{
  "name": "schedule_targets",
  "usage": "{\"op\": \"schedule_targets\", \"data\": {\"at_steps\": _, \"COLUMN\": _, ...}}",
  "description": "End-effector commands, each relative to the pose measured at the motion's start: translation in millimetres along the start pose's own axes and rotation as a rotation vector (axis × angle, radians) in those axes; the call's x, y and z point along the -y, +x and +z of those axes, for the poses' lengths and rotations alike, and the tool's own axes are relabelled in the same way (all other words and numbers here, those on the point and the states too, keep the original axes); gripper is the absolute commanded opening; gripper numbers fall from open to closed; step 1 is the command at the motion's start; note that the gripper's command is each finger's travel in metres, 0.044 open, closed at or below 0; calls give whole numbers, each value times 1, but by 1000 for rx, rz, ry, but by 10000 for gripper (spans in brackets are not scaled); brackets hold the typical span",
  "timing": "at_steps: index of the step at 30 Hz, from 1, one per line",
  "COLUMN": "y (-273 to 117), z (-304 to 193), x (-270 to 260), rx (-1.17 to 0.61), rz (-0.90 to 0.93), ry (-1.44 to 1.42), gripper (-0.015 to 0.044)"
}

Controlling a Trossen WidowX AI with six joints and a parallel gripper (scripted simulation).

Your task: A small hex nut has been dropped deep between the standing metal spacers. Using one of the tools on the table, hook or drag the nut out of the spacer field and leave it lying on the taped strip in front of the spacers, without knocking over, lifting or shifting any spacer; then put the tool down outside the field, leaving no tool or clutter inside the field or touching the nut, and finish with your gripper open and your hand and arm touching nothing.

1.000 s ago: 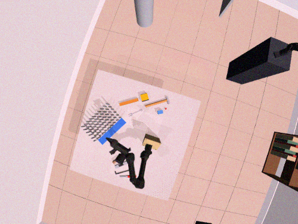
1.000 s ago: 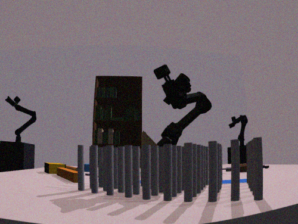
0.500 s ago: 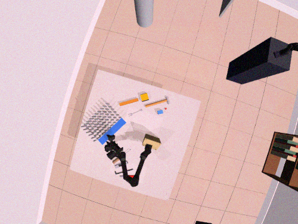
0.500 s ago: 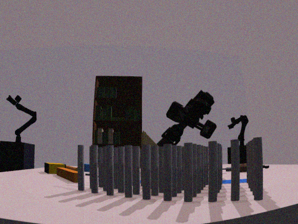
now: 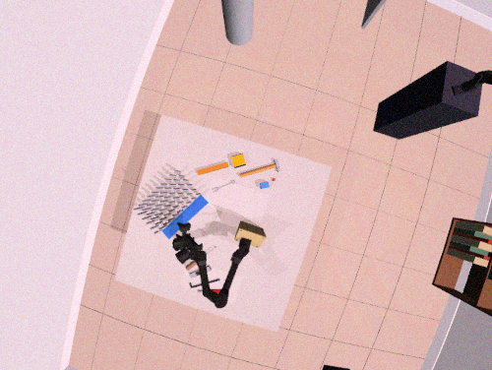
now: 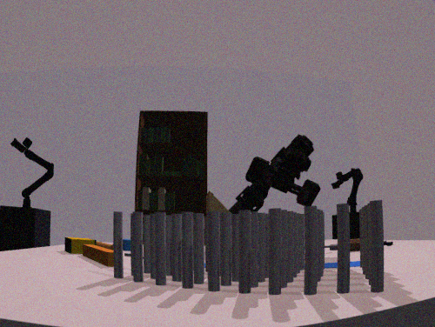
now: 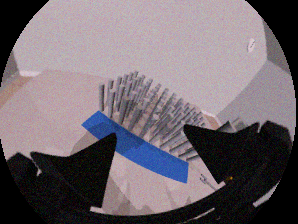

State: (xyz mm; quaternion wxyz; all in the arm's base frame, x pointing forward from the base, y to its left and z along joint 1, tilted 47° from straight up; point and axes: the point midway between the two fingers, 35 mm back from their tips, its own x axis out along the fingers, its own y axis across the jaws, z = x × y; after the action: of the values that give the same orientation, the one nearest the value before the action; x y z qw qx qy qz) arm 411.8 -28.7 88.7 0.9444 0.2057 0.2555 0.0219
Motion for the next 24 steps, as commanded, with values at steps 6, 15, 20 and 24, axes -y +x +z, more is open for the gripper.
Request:
{"op": "schedule_targets", "data": {"at_steps": 6, "y": 0, "z": 0, "x": 0, "rx": 0, "rz": -4, "ry": 6, "gripper": 440}}
{"op": "schedule_targets", "data": {"at_steps": 15, "y": 0, "z": 0, "x": 0, "rx": 0, "rz": -4, "ry": 6, "gripper": 440}}
{"op": "schedule_targets", "data": {"at_steps": 20, "y": 0, "z": 0, "x": 0, "rx": 0, "rz": -4, "ry": 6, "gripper": 440}}
{"op": "schedule_targets", "data": {"at_steps": 24, "y": 8, "z": -10, "x": -26, "rx": -154, "rz": 52, "ry": 269, "gripper": 440}}
